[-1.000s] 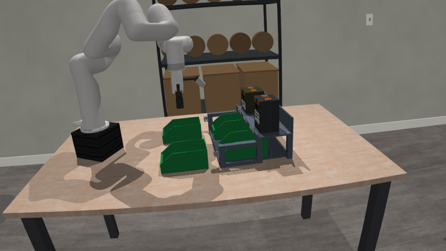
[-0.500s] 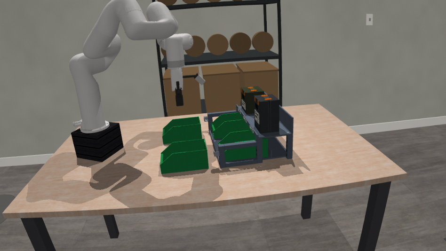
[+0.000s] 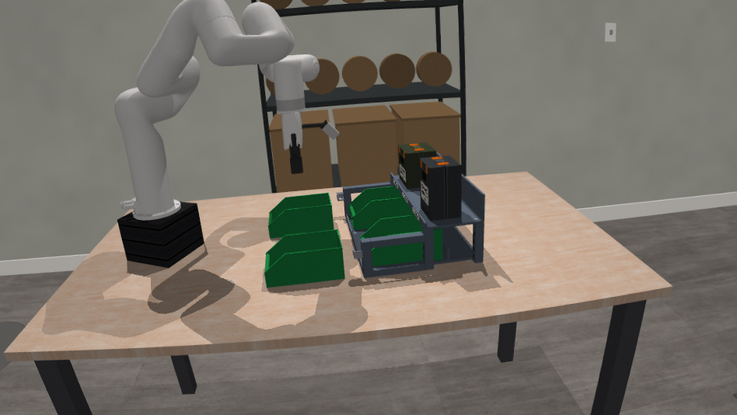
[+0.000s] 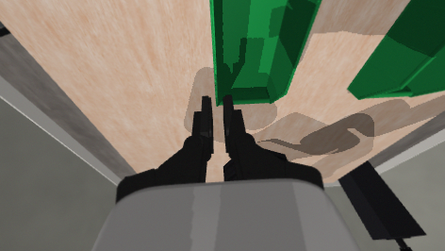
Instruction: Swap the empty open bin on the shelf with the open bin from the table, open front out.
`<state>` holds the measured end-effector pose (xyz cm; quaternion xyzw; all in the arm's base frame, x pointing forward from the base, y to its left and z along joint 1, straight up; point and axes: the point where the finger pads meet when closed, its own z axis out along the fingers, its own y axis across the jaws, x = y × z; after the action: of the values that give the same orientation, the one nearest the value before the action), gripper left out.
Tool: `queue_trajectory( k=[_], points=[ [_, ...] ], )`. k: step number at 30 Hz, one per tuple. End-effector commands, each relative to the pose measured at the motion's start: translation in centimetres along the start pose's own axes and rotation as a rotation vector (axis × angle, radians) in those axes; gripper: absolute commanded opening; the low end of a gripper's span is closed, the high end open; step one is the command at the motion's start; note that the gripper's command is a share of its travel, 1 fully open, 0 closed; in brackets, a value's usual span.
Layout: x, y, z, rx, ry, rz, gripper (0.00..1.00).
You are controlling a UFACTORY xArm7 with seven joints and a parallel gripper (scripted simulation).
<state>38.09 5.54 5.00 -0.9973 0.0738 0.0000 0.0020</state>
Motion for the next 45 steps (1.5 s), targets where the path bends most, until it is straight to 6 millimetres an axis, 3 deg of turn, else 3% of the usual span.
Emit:
queue_trajectory(
  k=[1,22,27,34,36,37,45],
  points=[
    [0.1,-0.1,-0.1,0.001,0.003,0.000,0.00],
    [0.1,0.0,-0.1,0.001,0.003,0.003,0.00],
    [0.1,0.9,0.1,-0.001,-0.007,0.113,0.00],
    [0.3,5.6,0.7,-0.011,-0.039,0.533,0.00],
    [0.3,5.6,0.7,-0.011,-0.039,0.533,0.00],
    [0.3,6.5,0.8,-0.017,-0.049,0.701,0.00],
    [0.3,15.4,0.9,-0.031,-0.069,1.139,0.00]
  ],
)
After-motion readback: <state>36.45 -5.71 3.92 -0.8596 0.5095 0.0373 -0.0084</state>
